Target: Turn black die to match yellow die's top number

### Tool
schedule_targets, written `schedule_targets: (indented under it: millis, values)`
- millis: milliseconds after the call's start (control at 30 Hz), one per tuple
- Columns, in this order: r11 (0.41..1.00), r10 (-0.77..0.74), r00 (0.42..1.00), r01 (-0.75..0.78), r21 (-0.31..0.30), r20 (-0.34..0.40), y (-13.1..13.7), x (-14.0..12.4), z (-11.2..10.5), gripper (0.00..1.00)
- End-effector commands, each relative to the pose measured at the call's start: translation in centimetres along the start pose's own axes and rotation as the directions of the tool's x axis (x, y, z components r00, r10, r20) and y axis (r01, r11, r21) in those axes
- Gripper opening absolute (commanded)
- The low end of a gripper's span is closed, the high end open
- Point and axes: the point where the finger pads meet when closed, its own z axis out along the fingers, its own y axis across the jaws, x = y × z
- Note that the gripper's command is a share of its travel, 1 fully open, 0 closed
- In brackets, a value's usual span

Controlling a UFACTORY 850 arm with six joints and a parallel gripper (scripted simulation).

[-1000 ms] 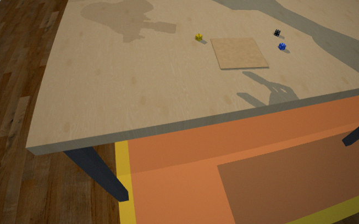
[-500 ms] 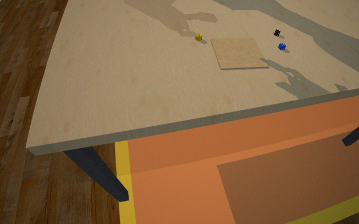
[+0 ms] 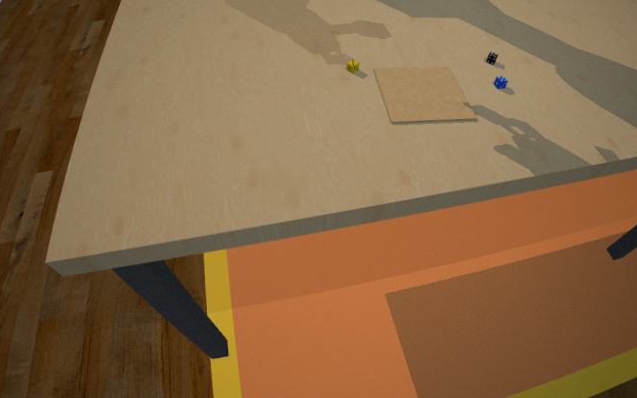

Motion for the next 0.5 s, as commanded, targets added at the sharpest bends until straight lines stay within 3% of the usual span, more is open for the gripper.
schedule_targets:
  millis: [0, 467]
  values:
    - [1.000, 0.000, 1.000, 0.000, -0.002, 0.000, 0.07, 0.00, -0.05, 1.00]
    - [1.000, 0.000, 1.000, 0.000, -0.003, 0.002, 0.06, 0.00, 0.76, 1.00]
